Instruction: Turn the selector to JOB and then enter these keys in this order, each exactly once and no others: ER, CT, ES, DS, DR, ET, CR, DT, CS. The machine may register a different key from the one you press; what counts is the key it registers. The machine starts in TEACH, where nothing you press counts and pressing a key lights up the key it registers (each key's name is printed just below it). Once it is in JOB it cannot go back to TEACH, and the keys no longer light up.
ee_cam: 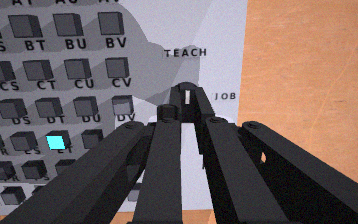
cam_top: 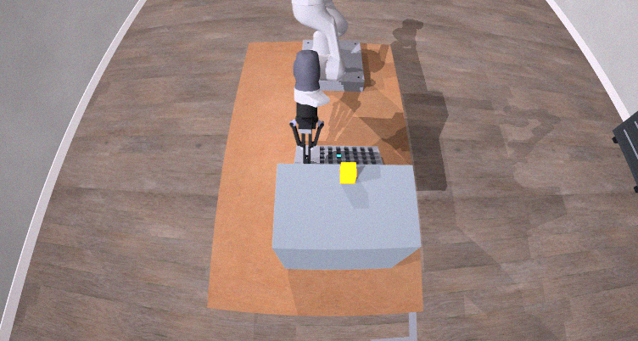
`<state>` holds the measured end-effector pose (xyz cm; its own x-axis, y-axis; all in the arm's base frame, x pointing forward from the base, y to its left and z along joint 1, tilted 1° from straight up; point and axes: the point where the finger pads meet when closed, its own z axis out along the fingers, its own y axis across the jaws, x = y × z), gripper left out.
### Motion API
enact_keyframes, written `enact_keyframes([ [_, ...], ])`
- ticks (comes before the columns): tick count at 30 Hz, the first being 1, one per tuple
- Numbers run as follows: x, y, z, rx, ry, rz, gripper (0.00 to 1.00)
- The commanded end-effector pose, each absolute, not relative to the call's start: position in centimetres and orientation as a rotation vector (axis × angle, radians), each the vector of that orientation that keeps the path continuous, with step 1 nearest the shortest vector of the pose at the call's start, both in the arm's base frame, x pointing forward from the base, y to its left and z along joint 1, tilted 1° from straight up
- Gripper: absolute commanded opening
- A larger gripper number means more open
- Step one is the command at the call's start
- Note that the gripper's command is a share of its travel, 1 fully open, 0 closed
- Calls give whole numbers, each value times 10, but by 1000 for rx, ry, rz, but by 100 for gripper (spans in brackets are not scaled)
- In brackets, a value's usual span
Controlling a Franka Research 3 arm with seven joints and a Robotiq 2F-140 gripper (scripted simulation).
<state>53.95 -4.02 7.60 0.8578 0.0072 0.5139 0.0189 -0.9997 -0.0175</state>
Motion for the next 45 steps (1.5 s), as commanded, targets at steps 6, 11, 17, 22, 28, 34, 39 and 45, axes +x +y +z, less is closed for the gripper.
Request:
enact_keyframes([
  [6, 541, -40, 77, -2957, 216, -822, 10],
  [11, 541, -40, 77, -2932, 312, -814, 10],
  [17, 541, -40, 77, -2862, 534, -792, 10],
  [22, 541, -40, 77, -2805, 683, -774, 10],
  [28, 541, -40, 77, -2742, 827, -754, 10],
  [34, 541, -40, 77, -2650, 1007, -726, 10],
  [39, 541, -40, 77, -2567, 1147, -701, 10],
  [45, 541, -40, 77, -2479, 1281, -675, 10],
])
